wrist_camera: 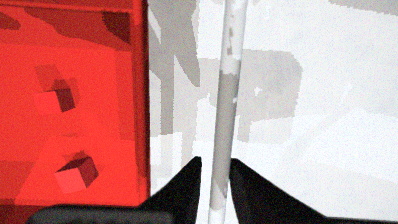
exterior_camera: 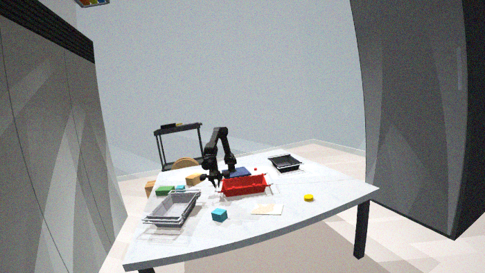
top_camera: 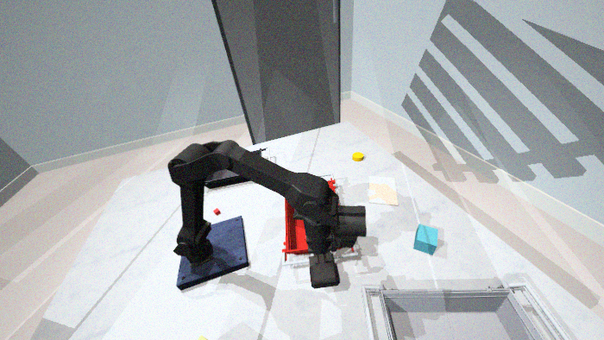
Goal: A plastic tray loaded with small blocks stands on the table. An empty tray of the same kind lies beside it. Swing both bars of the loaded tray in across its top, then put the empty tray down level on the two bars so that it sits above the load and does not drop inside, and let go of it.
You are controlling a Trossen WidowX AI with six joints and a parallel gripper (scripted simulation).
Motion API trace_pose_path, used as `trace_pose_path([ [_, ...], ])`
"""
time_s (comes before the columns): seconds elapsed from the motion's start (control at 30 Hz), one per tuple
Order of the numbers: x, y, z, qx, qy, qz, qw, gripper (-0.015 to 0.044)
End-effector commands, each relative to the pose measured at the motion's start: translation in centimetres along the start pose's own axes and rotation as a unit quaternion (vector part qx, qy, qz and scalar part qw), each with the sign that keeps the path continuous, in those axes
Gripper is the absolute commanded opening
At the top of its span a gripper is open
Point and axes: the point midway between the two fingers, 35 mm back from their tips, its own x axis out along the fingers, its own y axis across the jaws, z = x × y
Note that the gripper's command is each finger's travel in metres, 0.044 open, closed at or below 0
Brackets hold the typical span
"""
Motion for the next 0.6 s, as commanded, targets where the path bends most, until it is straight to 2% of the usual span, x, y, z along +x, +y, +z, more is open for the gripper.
trace_pose_path([
  [0.0,0.2,0.0,-0.2,-0.001,0.004,-0.001,1.0,0.0082],
  [0.2,-2.2,1.3,-0.2,-0.001,0.004,-0.001,1.0,0.0082],
  [0.57,-3.2,3.9,-0.2,-0.001,0.004,0.0,1.0,0.0082],
])
